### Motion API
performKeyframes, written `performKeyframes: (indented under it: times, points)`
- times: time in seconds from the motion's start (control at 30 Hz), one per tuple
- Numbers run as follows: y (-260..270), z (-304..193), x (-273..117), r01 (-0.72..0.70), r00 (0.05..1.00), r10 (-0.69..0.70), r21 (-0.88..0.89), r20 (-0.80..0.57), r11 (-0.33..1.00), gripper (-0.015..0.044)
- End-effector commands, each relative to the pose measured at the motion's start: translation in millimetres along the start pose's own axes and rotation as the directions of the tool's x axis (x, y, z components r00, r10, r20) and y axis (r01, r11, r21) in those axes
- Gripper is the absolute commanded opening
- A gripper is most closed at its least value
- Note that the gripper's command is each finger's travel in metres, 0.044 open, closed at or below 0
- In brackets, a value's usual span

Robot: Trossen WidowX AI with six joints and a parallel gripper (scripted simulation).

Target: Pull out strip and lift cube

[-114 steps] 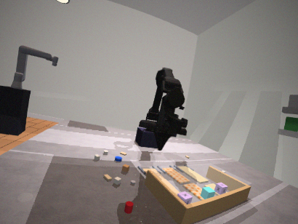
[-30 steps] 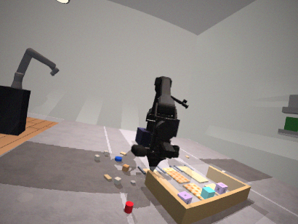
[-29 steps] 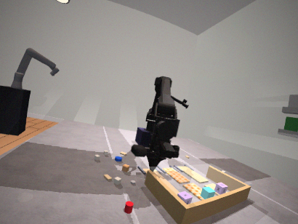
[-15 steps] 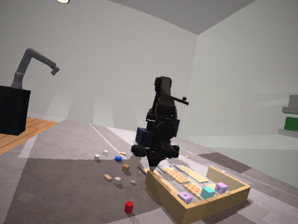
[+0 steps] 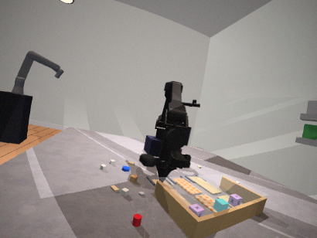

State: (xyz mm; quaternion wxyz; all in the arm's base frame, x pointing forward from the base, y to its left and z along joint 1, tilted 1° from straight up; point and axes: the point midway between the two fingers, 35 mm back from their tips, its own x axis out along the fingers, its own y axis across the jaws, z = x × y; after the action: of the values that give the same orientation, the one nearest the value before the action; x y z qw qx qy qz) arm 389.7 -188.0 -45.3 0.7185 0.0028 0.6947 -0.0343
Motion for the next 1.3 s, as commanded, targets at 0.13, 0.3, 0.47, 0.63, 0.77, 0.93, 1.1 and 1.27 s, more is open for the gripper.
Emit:
performKeyframes:
  times: [0.13,0.3,0.47,0.63,0.77,0.93,1.1,1.27]
  points:
    - [-0.1,1.0,3.5,-0.003,1.0,0.003,-0.004,-0.001,1.0,0.0]
    - [-0.5,2.0,4.0,-0.003,1.0,0.003,-0.004,-0.001,1.0,0.0]
    - [-0.9,3.6,4.5,-0.003,1.0,0.003,-0.004,0.0,1.0,0.0]
    - [-1.0,4.9,4.9,-0.003,1.0,0.003,-0.004,0.0,1.0,0.0]
    - [-1.1,5.7,5.2,-0.003,1.0,0.003,-0.004,0.0,1.0,0.0]
    - [-1.5,-0.6,5.4,-0.003,1.0,0.003,-0.004,-0.001,1.0,0.0]
    - [-1.8,-8.6,5.8,-0.003,1.0,0.003,-0.004,-0.002,1.0,0.0]
    - [-2.0,-16.2,6.3,-0.003,1.0,0.003,-0.004,-0.002,1.0,0.0]
